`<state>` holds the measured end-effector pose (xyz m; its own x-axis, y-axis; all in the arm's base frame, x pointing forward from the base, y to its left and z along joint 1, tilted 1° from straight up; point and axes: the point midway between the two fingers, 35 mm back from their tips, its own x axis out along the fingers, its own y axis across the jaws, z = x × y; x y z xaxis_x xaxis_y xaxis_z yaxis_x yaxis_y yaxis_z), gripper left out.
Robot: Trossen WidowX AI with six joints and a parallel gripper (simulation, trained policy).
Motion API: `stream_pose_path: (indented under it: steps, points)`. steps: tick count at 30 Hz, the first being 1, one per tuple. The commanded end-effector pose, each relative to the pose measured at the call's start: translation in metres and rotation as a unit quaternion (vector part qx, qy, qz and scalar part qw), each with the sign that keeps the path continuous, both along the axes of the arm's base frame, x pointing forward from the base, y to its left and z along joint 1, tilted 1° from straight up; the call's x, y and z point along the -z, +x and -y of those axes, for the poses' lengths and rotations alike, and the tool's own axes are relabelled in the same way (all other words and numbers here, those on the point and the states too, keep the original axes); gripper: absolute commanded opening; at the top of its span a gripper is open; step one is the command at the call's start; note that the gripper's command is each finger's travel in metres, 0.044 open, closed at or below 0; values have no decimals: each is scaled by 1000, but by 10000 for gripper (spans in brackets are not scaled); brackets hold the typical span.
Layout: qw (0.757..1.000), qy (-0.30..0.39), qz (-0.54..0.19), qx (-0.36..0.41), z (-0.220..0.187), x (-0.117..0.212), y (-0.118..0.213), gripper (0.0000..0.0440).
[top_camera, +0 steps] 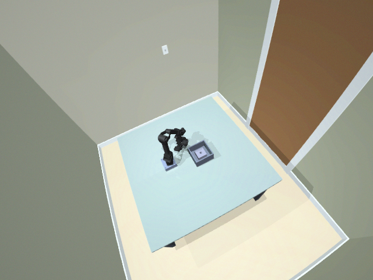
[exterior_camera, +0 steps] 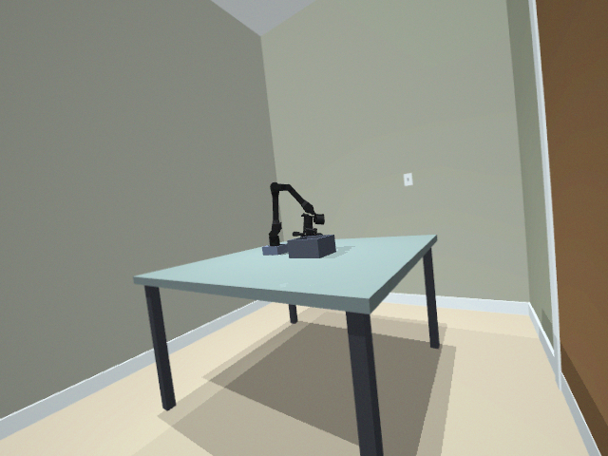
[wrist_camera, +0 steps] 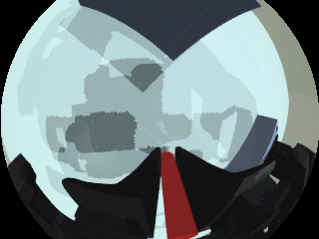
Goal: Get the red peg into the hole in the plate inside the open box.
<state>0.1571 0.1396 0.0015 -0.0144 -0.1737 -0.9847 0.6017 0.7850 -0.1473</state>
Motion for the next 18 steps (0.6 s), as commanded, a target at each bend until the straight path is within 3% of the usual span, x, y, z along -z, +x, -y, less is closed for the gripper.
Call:
stream_pose_path:
  steps: [1, 18]
  points:
    - [1000, 2, 20, -6, -3, -16, 11, 0]
    - [996, -5, 89, 27, 9, -93, 50, 0]
